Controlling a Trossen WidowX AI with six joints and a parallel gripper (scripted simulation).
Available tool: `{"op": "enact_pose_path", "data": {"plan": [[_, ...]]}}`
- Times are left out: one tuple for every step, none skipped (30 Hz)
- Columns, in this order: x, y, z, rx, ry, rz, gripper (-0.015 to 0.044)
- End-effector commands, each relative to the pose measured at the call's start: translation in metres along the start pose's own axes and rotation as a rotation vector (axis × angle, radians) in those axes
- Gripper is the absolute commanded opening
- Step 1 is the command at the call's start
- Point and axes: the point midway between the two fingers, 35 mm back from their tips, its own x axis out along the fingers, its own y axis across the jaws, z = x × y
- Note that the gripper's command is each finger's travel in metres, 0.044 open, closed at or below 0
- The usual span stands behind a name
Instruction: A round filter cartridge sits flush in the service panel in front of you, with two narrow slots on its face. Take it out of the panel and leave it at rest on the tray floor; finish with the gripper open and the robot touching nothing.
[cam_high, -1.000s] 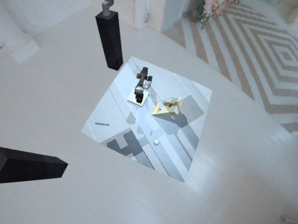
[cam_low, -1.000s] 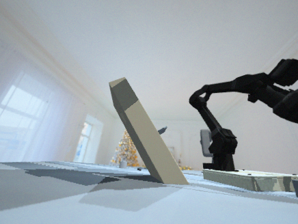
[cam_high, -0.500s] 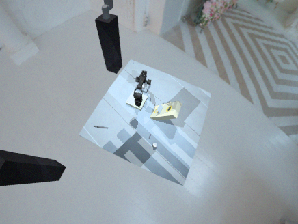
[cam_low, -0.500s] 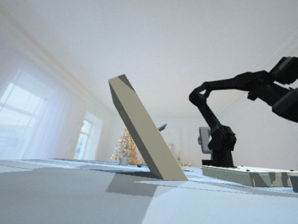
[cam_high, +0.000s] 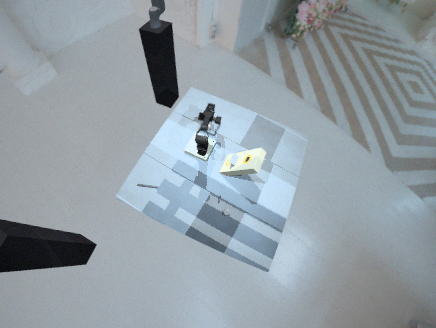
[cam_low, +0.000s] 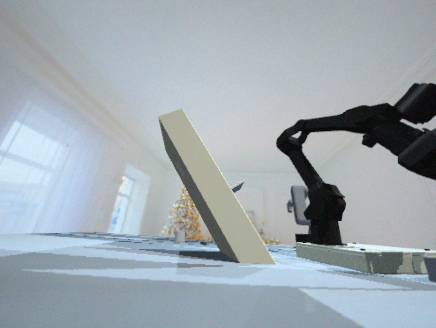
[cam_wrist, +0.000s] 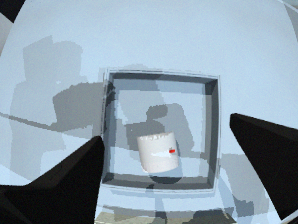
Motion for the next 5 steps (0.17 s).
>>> {"op": "enact_pose_path", "data": {"plan": [[0.001, 0.0, -0.0006, -0.001, 0.003, 0.0, 0.044], [0.001, 0.0, -0.0006, -0.001, 0.003, 0.0, 0.044], [0.001, 0.0, -0.0006, -0.001, 0.003, 0.0, 0.044], [0.001, 0.0, -0.0006, -0.001, 0.003, 0.0, 0.044], [0.001, 0.0, -0.0006, -0.001, 0.003, 0.0, 0.044]]}}
